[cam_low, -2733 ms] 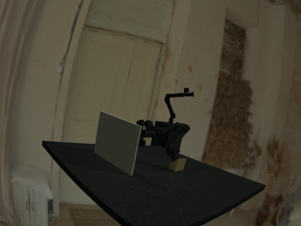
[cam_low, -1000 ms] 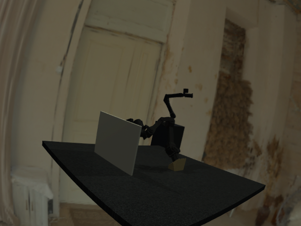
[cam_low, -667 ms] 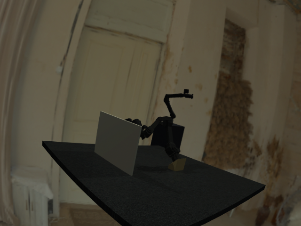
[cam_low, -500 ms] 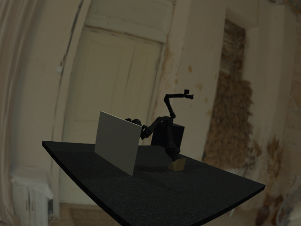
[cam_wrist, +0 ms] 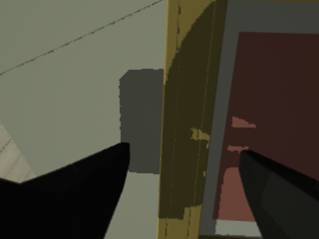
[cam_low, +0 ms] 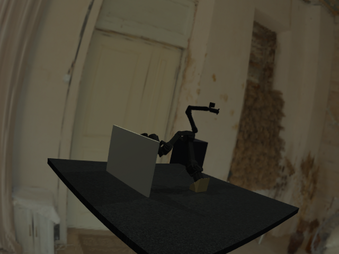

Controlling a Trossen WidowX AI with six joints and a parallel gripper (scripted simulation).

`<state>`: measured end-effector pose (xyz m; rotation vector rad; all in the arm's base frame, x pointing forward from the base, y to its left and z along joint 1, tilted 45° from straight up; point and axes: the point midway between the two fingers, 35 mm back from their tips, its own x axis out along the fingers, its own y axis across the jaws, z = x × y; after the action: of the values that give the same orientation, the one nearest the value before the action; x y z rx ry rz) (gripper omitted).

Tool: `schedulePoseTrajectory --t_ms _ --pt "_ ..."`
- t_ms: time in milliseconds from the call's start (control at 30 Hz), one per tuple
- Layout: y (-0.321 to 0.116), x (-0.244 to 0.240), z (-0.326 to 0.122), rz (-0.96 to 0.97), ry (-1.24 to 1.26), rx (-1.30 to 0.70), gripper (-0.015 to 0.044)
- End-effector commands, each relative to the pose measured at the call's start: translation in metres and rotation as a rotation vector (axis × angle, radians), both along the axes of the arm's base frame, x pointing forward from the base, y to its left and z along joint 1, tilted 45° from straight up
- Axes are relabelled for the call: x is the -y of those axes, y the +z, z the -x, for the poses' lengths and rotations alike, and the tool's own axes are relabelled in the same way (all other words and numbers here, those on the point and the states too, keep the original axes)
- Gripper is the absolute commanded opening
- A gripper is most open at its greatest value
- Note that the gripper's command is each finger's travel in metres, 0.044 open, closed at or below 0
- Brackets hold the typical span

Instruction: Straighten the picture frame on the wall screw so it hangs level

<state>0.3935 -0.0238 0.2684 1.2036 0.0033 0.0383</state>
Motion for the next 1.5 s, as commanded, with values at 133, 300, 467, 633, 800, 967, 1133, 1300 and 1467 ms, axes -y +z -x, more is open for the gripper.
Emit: schedulePoseTrajectory --t_ms 133,300,467,633,800,967,1133,1300,1467 --pt "-0.0004 0.0008 -0.0006 -0.004 -0.005 0.0 0.026" --pt "-0.0004 0.0008 -0.0006 -0.004 -0.005 0.0 0.026" --pt "-0.0004 0.0008 -0.0006 -0.004 -0.005 0.0 0.026" --pt "-0.0005 0.0012 -0.0009 -0.004 -0.005 0.0 0.026" --pt "-0.0005 0.0012 -0.0009 -0.004 -0.005 0.0 0.0181" --pt "-0.0005 0.0012 -0.0009 -0.004 -0.005 0.0 0.0089" --pt "-0.0005 0.0012 -0.0009 -0.004 -0.005 0.0 0.0056" --pt "-0.0005 0.0012 -0.0009 -0.004 -0.005 0.0 0.0" --pt "-0.0004 0.0011 -0.0009 -0.004 -0.005 0.0 0.0"
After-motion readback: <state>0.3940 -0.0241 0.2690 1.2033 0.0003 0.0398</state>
